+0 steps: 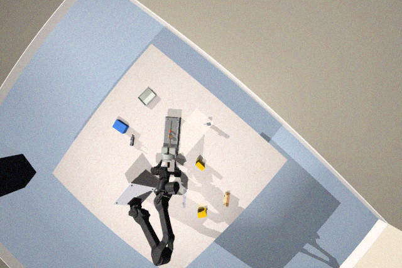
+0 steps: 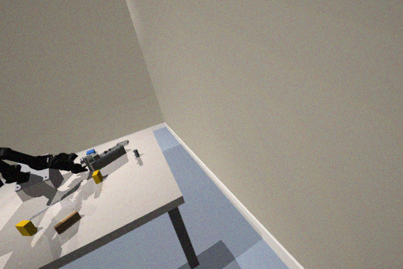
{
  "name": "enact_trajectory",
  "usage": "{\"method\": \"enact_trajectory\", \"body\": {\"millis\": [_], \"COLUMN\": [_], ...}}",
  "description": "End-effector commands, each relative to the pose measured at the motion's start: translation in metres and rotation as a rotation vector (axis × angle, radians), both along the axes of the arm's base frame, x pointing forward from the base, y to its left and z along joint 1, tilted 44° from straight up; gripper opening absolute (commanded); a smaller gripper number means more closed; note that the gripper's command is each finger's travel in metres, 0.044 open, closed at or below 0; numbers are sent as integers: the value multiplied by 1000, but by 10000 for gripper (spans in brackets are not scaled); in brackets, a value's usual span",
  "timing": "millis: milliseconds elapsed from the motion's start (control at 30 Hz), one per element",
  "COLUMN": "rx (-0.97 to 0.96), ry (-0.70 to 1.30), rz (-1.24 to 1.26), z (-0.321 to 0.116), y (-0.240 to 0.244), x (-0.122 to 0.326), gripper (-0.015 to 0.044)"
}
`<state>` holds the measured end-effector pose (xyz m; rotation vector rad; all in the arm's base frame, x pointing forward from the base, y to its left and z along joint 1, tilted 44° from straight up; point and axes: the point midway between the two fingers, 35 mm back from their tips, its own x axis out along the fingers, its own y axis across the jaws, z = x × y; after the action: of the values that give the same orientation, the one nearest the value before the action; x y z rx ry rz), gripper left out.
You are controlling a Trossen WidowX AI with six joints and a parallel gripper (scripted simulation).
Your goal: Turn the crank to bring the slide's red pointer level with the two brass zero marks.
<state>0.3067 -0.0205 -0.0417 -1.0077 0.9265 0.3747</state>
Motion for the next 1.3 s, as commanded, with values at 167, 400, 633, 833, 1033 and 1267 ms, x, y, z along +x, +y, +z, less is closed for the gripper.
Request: {"method": "enact_trajectory", "body": {"millis": [167, 400, 633, 833, 1033, 1267], "rx": [2, 5, 8, 7, 3, -9], "ry": [-20, -15, -5, -4, -13, -58], "rz": [0, 1, 1, 3, -20, -132], "z": [27, 41, 73, 104, 111, 104], "y": [22, 38, 74, 102, 111, 125], "x": [1, 3, 2, -8, -6, 18], "gripper": [440, 440, 440, 440, 440, 440]}}
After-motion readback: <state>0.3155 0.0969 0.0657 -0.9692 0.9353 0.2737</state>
